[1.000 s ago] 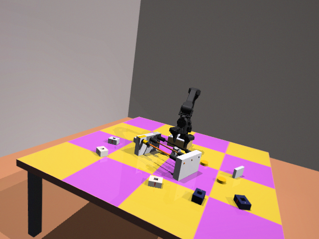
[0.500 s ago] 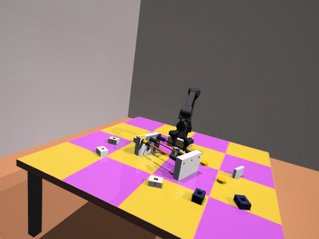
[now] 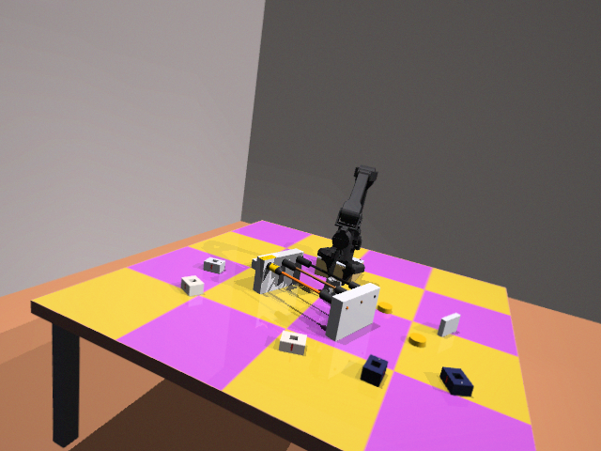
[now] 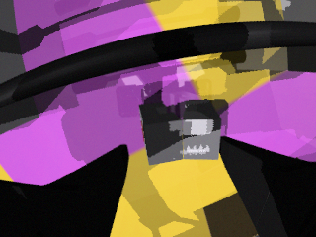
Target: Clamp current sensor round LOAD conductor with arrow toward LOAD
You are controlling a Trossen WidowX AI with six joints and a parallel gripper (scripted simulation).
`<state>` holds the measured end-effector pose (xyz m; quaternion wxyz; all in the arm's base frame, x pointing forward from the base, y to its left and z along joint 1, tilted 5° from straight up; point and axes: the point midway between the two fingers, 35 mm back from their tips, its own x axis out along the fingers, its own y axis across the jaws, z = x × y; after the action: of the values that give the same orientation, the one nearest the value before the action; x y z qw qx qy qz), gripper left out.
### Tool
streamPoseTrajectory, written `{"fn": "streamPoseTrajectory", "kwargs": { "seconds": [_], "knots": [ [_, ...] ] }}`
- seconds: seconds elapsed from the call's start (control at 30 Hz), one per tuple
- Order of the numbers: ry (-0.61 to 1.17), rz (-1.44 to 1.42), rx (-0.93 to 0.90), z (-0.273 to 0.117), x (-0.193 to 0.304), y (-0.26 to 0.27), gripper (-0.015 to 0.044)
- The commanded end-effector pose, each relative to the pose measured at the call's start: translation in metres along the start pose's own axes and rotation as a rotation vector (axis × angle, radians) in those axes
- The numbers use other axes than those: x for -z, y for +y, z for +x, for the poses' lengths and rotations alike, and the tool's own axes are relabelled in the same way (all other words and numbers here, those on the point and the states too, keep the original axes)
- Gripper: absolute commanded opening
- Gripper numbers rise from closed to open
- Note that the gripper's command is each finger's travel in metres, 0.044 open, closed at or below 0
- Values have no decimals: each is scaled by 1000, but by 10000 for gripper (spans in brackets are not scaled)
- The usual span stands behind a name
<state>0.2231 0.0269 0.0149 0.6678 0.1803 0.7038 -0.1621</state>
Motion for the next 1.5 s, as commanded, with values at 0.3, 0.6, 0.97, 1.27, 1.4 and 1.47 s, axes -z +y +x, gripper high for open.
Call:
{"fn": "streamPoseTrajectory", "kwargs": {
  "seconds": [0.3,0.6,0.97,1.27,1.4,1.47],
  "knots": [
    [-1,0,-1,0,0,0,209],
    [0,1,-1,-22,-5,3,12],
    [2,3,-3,-79,-7,5,0],
    [5,5,-3,-127,0,0,0],
    [5,5,-3,-131,1,0,0],
    [5,-10,-3,-131,-1,0,0]
  ]
}}
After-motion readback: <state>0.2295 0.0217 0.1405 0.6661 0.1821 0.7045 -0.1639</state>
